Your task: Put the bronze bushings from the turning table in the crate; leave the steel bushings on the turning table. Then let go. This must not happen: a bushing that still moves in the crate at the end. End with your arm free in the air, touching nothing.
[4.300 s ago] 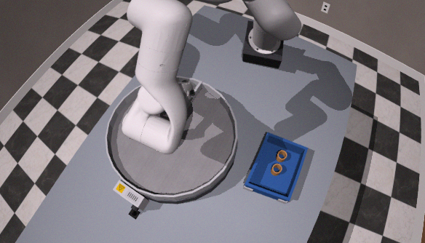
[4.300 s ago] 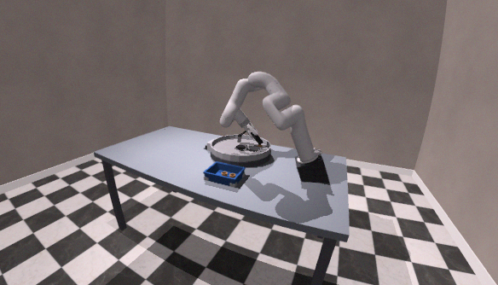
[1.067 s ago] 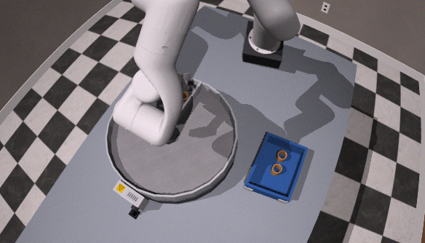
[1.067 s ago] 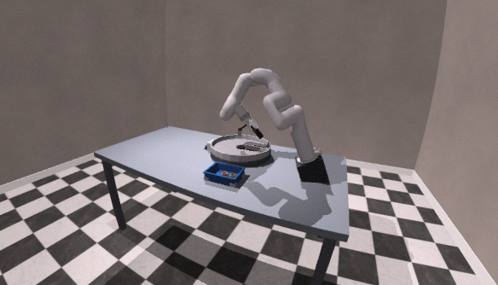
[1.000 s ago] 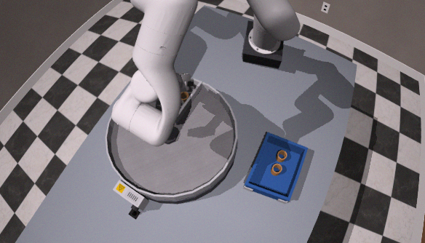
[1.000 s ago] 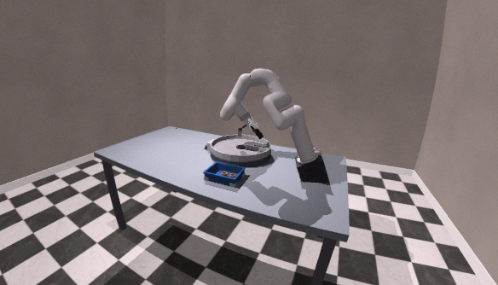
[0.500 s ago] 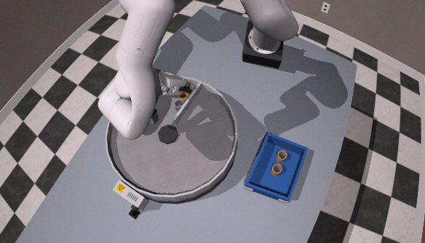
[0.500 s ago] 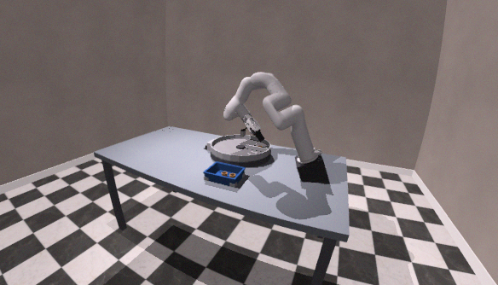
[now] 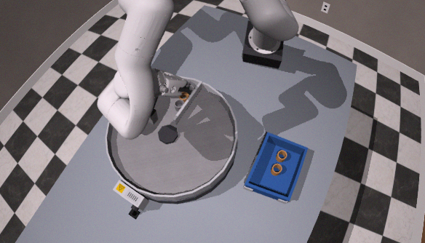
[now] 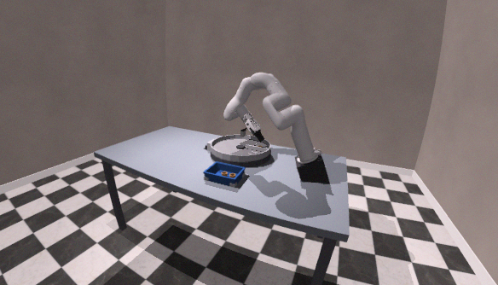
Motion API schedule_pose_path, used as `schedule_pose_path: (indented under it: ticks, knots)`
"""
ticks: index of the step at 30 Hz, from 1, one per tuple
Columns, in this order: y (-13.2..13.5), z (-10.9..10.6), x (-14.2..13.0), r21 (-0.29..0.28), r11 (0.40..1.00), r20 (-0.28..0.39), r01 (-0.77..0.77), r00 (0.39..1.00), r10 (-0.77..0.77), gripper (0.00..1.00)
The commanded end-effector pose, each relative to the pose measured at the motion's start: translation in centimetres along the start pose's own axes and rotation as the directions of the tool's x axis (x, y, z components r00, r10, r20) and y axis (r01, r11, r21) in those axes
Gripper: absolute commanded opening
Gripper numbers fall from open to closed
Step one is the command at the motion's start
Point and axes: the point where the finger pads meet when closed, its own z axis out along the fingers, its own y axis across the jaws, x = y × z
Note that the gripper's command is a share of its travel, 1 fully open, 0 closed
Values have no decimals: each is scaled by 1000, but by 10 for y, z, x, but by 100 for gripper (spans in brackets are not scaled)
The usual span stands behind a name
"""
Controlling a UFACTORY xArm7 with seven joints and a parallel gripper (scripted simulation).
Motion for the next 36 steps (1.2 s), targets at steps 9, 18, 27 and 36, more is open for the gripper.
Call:
schedule_pose_path:
  ticks: [9, 18, 27, 36]
  knots:
    - [1, -2, 1, -2, 1000, -1, -3, 1000, 3, 11]
    - [1, 5, 7, -2, 1000, -1, -3, 1000, 3, 11]
    - [1, 16, 17, -2, 1000, -1, -3, 1000, 3, 11]
    - [1, 17, 17, -2, 1000, -1, -3, 1000, 3, 11]
